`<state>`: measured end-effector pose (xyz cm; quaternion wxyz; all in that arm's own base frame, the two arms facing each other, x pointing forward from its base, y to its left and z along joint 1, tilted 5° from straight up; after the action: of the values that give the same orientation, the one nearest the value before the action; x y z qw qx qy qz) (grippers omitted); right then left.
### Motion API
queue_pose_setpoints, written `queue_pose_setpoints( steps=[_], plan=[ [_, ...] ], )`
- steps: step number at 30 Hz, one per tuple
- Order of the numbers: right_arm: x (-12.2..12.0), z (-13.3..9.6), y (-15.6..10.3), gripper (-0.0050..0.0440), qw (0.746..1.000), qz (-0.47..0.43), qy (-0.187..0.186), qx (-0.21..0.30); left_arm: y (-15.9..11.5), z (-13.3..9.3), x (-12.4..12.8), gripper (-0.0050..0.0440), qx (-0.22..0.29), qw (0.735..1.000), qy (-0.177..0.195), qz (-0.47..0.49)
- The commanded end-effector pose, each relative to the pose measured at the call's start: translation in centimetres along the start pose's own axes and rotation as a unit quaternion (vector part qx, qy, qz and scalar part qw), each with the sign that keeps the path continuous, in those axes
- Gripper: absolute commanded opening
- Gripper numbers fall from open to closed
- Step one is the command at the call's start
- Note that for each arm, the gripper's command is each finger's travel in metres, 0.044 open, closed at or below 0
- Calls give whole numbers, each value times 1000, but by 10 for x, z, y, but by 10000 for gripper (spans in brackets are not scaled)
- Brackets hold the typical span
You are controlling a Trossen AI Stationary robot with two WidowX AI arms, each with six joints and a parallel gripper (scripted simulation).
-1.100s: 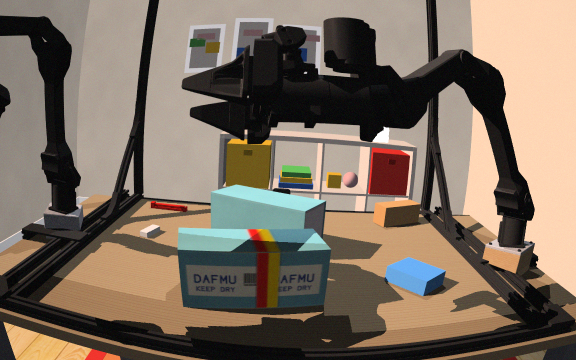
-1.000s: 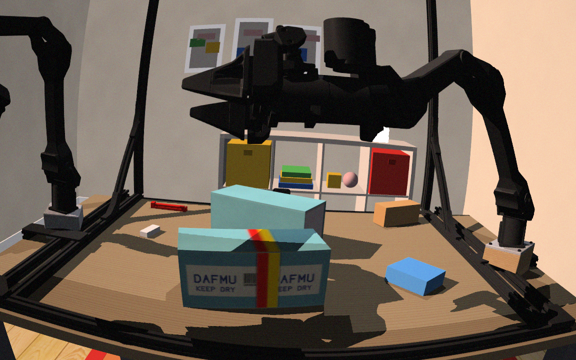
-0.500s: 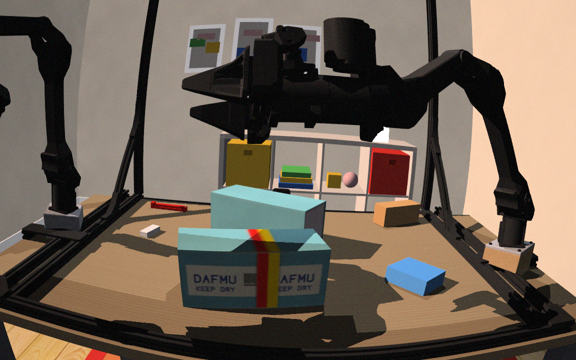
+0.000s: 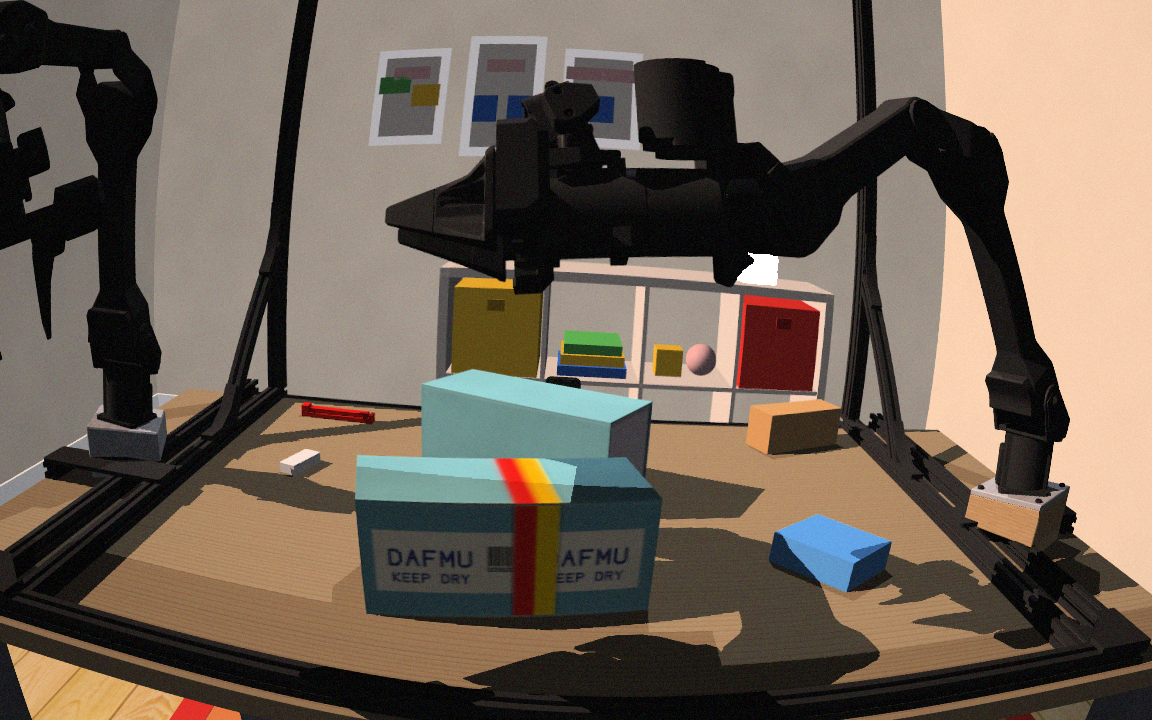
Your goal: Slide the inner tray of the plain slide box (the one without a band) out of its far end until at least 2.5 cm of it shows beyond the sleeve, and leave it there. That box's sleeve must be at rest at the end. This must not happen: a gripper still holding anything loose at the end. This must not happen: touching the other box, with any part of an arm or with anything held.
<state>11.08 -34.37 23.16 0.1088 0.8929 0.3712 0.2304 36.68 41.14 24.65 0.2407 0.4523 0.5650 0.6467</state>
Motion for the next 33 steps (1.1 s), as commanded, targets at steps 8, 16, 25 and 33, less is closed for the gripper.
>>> queue_pose_setpoints(
  steps=[8,16,25,33],
  plan=[
    [55,40,30,56,978,-201,19,58,2,-12,-44,56,18,999,-36,-20],
    [108,68,43,0,929,-356,39,90,4,-21,-76,0,30,997,-65,-32],
    [164,94,47,0,855,-501,62,116,4,-33,-107,0,43,994,-94,-43],
    [223,116,41,0,757,-633,86,135,3,-47,-137,0,56,990,-122,-53]
  ],
)
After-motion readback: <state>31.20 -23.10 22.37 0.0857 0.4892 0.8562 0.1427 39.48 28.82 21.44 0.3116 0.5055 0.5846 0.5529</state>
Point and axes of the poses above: on each arm, the point midway between the two fingers, 35 mm back from their tips, its own z axis out along the fingers, its own x axis across the jaws, y = z × x, the point moved 5 cm from there along -z, back along the fingers, and after that the axes turned 3 degrees about z, right-handed, at the moved point
